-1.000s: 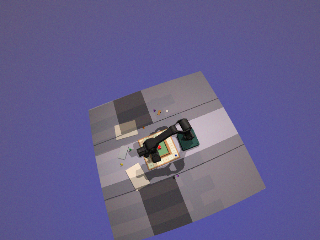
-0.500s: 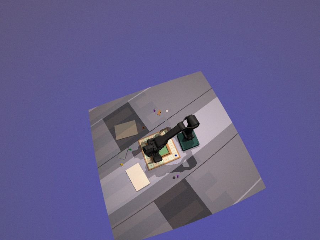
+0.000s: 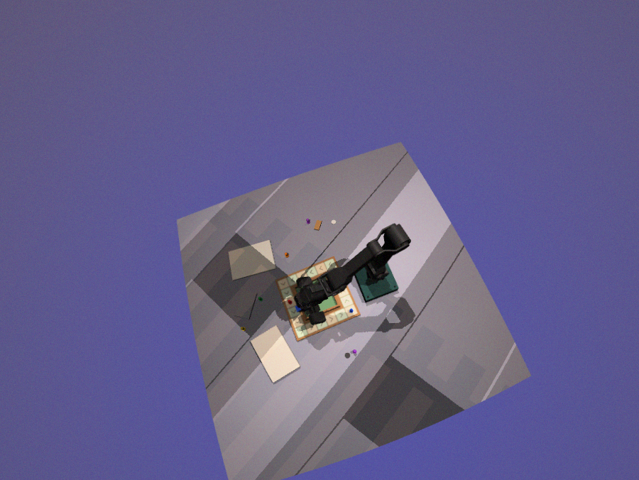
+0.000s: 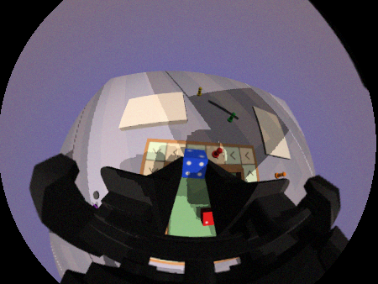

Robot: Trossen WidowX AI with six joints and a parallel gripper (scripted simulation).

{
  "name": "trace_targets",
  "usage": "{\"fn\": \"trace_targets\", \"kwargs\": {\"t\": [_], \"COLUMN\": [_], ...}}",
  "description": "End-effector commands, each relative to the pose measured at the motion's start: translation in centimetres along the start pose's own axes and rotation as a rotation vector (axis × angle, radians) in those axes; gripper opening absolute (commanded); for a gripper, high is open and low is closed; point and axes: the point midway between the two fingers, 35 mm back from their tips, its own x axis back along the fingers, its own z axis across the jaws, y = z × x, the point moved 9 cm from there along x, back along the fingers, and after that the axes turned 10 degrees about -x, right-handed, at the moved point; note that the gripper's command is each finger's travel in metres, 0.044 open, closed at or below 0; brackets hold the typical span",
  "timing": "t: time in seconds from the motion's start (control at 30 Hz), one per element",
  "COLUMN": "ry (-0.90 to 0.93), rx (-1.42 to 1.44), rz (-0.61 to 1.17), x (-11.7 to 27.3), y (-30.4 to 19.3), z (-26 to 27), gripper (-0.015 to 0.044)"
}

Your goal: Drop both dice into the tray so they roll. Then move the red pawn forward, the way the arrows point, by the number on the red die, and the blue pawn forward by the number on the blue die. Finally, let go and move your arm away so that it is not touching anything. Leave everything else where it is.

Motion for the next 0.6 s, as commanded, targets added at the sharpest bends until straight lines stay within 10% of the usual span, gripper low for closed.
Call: {"fn": "trace_targets", "kwargs": {"t": [0.0, 0.57], "ry": [0.019, 0.019], "rx": [-0.016, -0.016], "rz": [-0.12, -0.117], "x": [0.0, 4.6], "y": [-1.2, -2.7], "z": [-0.2, -0.8], "gripper": [0.0, 0.0]}}
